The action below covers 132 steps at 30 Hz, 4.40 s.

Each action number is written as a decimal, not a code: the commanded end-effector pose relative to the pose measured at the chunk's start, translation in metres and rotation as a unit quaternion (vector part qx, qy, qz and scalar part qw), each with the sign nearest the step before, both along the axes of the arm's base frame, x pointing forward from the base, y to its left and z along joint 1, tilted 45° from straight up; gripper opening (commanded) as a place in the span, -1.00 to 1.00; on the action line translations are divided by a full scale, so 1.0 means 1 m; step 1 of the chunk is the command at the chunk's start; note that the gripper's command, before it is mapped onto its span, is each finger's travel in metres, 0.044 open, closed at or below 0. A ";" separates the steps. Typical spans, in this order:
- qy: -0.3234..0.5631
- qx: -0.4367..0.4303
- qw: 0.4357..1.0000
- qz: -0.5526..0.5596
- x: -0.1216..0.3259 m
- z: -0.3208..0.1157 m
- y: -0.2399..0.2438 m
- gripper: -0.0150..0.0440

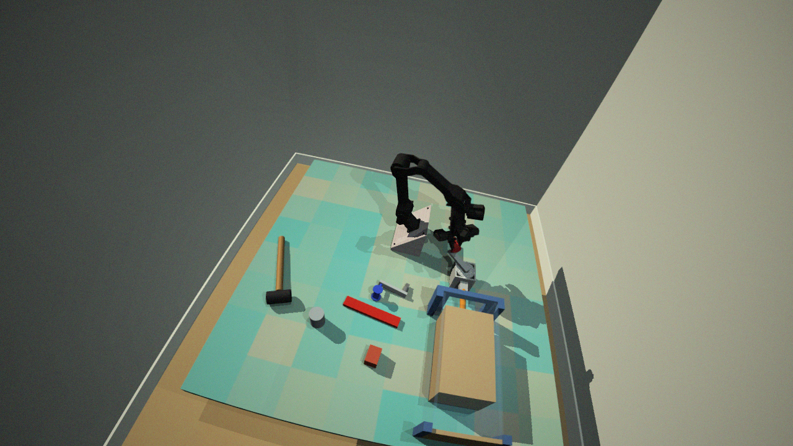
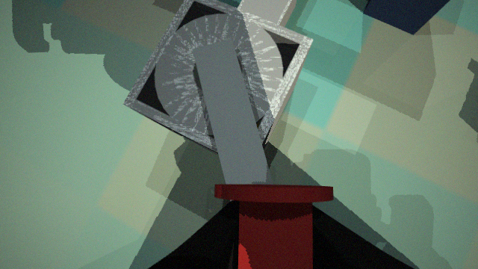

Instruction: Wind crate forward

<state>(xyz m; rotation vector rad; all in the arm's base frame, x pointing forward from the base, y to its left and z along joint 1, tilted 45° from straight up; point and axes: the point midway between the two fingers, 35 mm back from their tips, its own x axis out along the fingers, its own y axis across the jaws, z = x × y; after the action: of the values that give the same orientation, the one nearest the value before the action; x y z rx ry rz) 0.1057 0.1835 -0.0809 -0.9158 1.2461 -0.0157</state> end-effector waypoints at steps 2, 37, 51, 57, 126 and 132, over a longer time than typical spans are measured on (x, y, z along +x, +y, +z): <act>-0.012 -0.013 1.000 0.003 0.011 0.006 -0.010 -0.49; -0.013 -0.014 1.000 0.003 0.051 0.018 -0.022 -0.49; -0.014 -0.014 1.000 0.003 0.069 0.020 -0.023 -0.49; -0.014 -0.014 1.000 0.003 0.076 0.020 -0.023 -0.49; -0.017 -0.013 1.000 0.003 0.150 -0.005 0.005 -0.49; -0.017 -0.013 1.000 0.003 0.155 -0.009 0.009 -0.49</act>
<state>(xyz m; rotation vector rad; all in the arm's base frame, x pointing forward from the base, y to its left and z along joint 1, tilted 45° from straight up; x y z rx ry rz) 0.2548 0.1866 -0.0824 -0.9556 1.2162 -0.0483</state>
